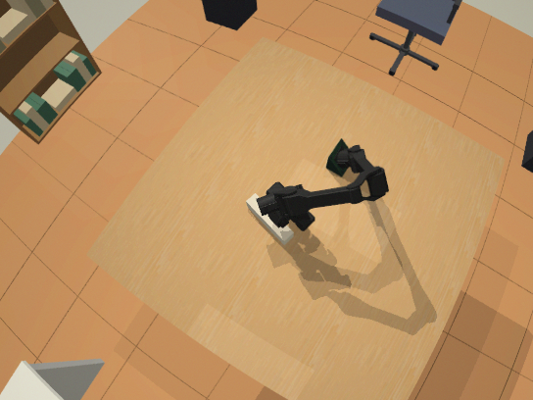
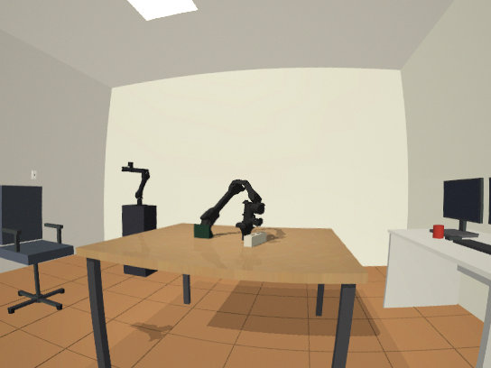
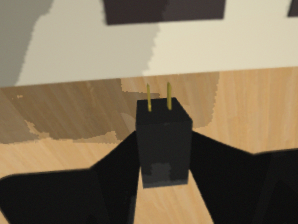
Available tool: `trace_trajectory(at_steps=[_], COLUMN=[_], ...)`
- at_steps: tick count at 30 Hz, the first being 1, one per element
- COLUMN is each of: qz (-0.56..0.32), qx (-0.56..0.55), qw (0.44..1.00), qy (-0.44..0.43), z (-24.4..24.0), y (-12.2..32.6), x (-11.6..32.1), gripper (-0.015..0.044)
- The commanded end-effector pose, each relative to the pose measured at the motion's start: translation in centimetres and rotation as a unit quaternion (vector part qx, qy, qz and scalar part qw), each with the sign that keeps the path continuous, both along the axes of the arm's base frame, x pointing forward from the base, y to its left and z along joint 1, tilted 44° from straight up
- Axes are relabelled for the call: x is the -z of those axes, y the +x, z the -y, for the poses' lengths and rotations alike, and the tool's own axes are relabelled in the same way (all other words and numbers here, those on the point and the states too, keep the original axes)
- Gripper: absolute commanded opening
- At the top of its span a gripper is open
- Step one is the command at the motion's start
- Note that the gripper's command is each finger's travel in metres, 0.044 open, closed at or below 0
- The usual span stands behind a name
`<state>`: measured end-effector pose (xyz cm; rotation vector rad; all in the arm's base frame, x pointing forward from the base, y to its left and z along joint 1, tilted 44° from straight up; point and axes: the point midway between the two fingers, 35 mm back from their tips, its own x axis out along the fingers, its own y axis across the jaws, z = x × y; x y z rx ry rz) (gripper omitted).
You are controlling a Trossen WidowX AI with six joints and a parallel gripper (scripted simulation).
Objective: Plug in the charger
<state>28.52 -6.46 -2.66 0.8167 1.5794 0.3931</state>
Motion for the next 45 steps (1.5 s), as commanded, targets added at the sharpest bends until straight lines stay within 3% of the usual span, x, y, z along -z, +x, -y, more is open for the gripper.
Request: trace_trajectory(at_steps=[1,45], qz=[-0.002,-0.002], qx=[0.002,0.002], qw=[1.0,1.0], qy=[0.002,0.002], z=[-0.03,0.2], y=[0.11,1.04], x=[0.05,0.19], gripper=[0.0,0.0])
